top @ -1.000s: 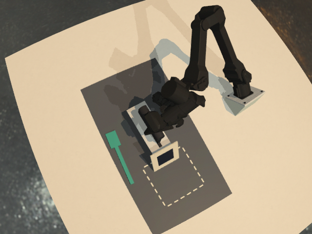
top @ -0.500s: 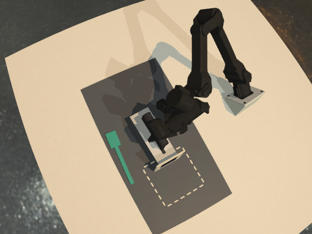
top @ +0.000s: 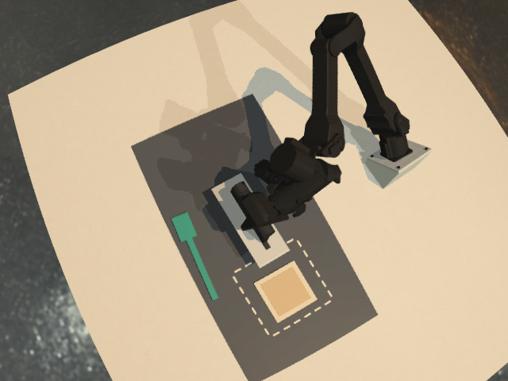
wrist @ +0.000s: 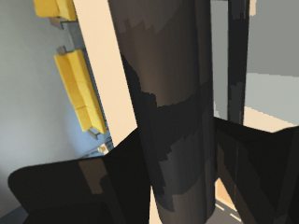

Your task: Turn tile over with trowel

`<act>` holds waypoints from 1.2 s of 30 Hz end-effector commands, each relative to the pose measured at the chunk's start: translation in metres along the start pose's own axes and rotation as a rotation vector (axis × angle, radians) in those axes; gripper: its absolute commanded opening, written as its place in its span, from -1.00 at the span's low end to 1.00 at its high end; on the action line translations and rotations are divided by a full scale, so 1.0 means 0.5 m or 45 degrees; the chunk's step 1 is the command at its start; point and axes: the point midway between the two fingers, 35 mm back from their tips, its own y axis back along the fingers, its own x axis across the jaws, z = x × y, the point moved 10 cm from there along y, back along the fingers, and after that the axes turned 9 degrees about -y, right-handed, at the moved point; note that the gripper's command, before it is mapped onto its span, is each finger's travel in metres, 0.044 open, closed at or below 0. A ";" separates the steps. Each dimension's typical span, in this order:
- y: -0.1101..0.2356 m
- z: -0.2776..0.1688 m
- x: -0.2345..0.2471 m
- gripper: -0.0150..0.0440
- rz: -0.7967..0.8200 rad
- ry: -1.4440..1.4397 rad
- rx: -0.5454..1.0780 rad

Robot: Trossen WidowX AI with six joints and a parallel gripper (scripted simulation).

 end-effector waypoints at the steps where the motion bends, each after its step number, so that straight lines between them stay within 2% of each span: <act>1: 0.010 0.024 0.025 -0.49 0.023 -0.013 0.002; 12: 0.035 0.090 0.057 -0.49 0.023 -0.011 0.001; 36: 0.035 0.091 0.058 -0.49 0.023 -0.011 0.001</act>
